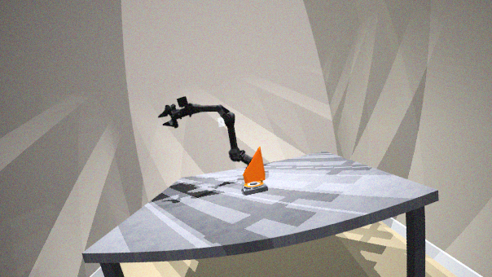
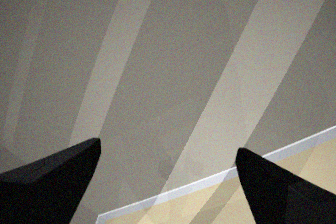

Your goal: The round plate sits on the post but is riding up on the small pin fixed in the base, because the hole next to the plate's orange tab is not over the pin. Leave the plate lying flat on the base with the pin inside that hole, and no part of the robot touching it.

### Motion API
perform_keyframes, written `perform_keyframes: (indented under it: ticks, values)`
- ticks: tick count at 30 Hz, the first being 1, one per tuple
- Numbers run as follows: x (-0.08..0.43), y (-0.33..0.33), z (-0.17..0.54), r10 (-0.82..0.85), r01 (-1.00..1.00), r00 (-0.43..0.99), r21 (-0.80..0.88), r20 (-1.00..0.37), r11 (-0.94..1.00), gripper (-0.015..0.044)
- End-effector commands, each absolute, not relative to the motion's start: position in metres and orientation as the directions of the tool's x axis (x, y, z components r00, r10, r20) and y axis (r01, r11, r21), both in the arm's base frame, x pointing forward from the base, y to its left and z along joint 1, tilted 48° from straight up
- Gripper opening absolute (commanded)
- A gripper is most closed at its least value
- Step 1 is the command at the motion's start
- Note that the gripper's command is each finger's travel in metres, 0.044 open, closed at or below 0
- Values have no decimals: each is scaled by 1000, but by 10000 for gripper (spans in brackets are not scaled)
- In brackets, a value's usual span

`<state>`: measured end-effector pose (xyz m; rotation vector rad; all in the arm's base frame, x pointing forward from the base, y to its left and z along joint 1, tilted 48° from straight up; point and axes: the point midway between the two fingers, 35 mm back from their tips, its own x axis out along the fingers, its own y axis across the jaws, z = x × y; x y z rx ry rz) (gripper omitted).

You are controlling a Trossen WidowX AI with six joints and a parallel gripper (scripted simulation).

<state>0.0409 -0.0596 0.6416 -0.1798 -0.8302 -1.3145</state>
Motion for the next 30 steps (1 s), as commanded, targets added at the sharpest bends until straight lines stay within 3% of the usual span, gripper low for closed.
perform_keyframes:
  ticks: [1, 8, 15, 19, 30]
  values:
    - [39, -62, 641, -783, 897, 18, 336, 622, 288, 374]
    - [1, -150, 611, -892, 773, 44, 551, 450, 315, 190]
    - [20, -231, 563, -953, 710, 168, 641, 251, 294, 6]
    - [43, -257, 542, -953, 708, 252, 639, 170, 302, 0]
    - [138, -334, 426, -891, 748, 396, 642, -223, 171, 0]
